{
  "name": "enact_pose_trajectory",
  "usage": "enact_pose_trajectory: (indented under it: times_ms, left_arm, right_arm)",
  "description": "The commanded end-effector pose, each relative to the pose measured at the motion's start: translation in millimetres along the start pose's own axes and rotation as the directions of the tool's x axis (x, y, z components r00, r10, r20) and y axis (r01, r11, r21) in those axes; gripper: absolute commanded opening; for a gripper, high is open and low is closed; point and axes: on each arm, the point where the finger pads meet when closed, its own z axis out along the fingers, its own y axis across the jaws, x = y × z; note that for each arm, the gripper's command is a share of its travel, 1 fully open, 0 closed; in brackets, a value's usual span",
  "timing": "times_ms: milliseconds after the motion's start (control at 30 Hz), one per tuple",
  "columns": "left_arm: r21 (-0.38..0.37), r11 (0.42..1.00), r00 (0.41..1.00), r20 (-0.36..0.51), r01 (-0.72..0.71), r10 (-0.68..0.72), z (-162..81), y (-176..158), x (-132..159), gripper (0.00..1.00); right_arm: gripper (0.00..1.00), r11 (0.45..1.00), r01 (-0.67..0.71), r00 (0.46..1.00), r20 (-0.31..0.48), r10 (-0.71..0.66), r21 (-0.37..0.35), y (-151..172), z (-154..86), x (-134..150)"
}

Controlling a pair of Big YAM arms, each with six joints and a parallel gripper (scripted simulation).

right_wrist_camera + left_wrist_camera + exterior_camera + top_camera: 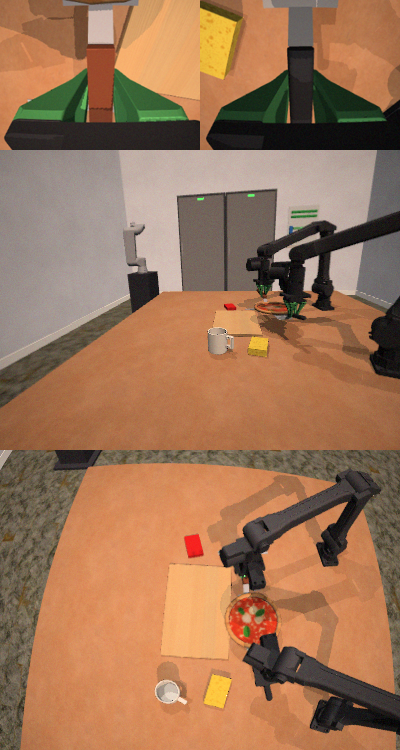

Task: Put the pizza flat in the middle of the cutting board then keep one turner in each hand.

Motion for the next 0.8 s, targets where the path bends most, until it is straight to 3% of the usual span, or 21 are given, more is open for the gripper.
enact_pose_trajectory:
  times_ms: [0,767]
  left_arm:
    - [-0.052,0.999,0.999,0.053,0.000,0.003,-22.4,30.3,-19.7,0.06]
    - [-0.030,1.000,1.000,0.026,0.000,0.000,-16.4,86.9,-52.5,0.06]
  right_arm:
    - [0.06,0.997,0.011,1.000,0.028,-0.013,0.082,-35.4,-36.6,3.8]
    - [0.06,0.995,0.007,1.000,0.021,-0.009,0.098,-91.9,-43.2,48.5]
